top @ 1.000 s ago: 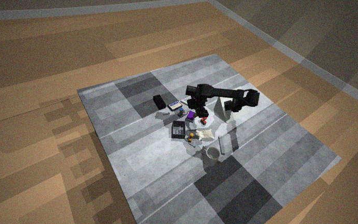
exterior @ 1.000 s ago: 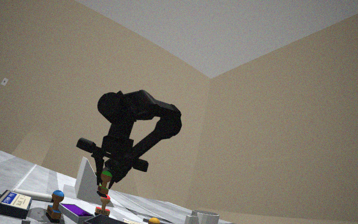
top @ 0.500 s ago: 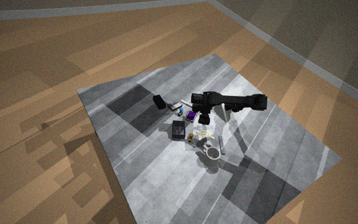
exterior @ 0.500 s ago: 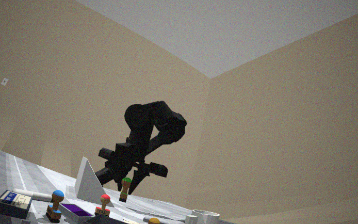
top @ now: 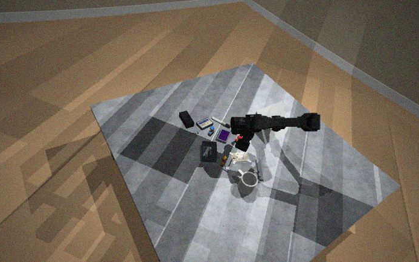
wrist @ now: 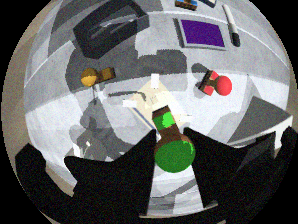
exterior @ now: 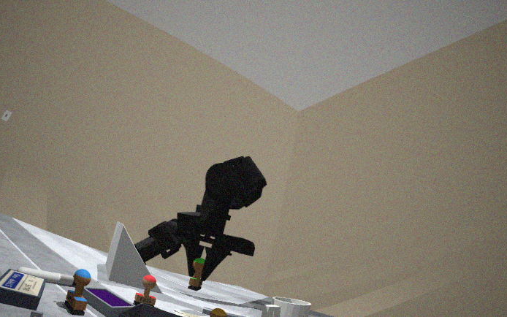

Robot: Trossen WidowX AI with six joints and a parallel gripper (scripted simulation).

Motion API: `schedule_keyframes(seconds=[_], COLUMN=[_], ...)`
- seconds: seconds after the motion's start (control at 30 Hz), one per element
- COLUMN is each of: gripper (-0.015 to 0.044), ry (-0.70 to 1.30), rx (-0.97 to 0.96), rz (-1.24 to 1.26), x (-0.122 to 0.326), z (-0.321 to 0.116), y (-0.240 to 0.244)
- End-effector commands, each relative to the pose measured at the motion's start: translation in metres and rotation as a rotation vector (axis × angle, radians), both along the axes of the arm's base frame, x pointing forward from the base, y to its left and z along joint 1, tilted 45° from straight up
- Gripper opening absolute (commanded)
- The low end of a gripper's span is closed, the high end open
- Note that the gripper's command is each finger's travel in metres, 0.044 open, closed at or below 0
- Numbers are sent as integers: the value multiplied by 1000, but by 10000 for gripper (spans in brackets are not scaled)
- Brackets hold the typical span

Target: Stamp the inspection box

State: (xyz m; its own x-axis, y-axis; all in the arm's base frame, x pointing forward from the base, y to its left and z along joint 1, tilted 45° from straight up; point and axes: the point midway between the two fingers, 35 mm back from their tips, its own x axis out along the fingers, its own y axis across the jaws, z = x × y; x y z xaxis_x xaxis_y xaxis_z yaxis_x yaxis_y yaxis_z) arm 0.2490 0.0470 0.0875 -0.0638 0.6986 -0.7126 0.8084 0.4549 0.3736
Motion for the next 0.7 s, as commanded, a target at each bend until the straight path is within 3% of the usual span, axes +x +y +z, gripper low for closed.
schedule_keyframes(seconds=[0.0,0.67], gripper=[0,0], ry=[15,15], rx=[2,-3], rz=[-18,-19], x=[-2,-1], z=[2,-8], y=[2,11])
